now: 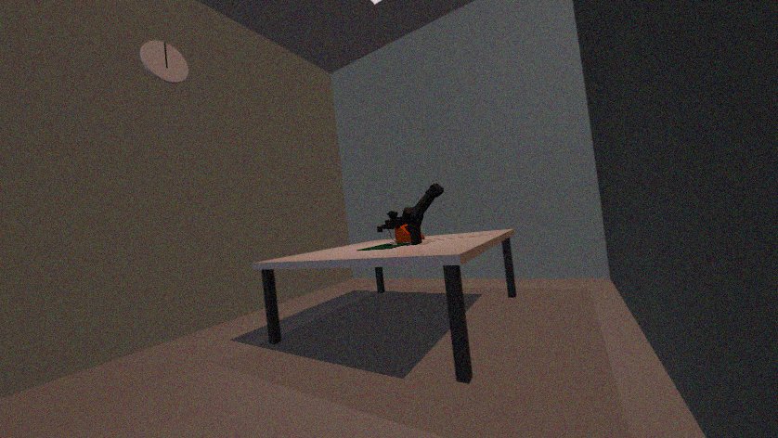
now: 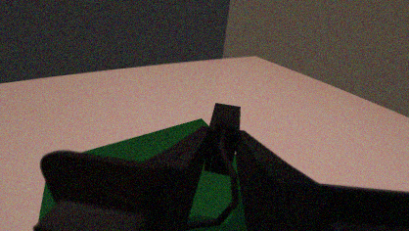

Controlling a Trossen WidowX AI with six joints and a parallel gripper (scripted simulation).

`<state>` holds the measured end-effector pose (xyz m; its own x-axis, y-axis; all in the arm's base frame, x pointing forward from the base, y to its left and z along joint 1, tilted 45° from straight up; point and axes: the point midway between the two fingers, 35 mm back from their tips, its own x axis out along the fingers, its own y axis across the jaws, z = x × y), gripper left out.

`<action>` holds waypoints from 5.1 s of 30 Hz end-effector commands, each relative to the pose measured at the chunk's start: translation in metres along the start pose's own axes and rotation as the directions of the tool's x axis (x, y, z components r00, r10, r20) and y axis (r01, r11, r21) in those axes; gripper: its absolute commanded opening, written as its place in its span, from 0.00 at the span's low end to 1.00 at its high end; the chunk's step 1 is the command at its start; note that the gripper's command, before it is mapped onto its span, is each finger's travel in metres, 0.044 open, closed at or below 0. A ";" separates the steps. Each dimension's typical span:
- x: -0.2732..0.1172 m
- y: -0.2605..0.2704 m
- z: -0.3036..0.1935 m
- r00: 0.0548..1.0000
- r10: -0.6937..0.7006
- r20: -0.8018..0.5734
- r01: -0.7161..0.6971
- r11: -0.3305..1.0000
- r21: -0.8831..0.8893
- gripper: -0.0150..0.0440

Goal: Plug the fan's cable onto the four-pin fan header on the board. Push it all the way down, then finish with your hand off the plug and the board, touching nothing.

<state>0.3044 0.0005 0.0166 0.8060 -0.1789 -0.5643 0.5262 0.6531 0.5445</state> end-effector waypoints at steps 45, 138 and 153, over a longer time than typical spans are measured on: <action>-0.003 0.002 -0.011 1.000 -0.004 -0.002 0.004 1.000 0.003 0.25; 0.008 0.001 -0.091 1.000 -0.007 -0.006 0.007 1.000 0.004 0.25; 0.007 0.000 -0.090 1.000 -0.008 -0.010 0.008 1.000 0.000 0.25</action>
<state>0.2863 0.0651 -0.0431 0.7998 -0.1772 -0.5736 0.5324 0.6508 0.5413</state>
